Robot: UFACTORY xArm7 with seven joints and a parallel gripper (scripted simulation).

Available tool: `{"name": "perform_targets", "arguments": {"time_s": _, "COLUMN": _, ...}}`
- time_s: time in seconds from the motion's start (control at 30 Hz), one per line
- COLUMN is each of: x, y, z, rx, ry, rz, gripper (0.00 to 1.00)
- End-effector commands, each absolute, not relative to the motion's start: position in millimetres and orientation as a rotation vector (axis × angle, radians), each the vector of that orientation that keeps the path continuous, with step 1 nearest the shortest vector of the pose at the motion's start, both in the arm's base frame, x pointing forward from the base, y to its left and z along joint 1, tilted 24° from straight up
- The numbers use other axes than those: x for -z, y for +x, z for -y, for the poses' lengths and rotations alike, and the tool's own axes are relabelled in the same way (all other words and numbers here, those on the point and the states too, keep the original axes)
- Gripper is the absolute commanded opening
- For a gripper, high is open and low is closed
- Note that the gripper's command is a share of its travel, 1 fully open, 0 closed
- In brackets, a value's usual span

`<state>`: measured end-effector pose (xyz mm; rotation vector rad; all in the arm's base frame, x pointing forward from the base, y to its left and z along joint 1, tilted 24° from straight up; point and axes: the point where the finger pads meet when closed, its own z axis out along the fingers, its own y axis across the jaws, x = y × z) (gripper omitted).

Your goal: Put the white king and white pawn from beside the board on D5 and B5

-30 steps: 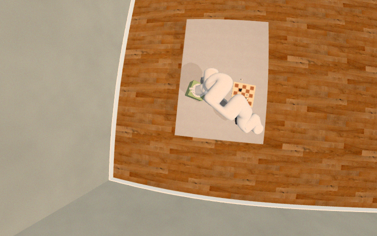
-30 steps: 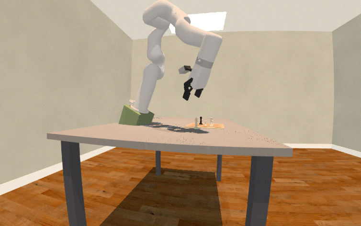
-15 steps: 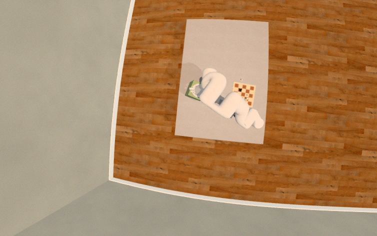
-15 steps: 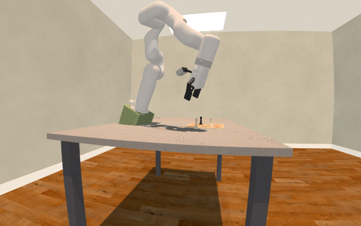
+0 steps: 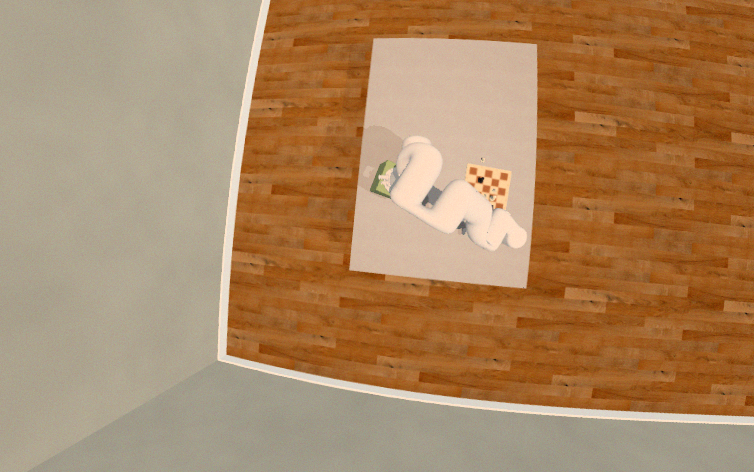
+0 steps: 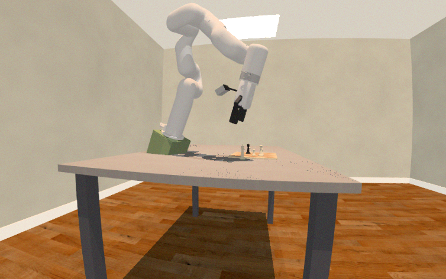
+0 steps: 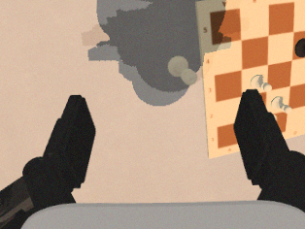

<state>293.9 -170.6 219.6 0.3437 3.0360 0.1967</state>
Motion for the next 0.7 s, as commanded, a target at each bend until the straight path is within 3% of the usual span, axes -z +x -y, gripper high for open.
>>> {"name": "perform_targets", "arguments": {"time_s": 0.0, "x": -223, "y": 306, "z": 150, "rx": 0.022, "ry": 0.022, "rz": -2.941, "gripper": 1.00}}
{"name": "perform_targets", "arguments": {"time_s": 0.23, "x": -229, "y": 316, "z": 128, "rx": 0.256, "ry": -0.360, "rz": -2.762, "gripper": 1.00}}
{"name": "perform_targets", "arguments": {"time_s": 0.67, "x": -229, "y": 316, "z": 127, "rx": 0.278, "ry": -0.392, "rz": -2.739, "gripper": 1.00}}
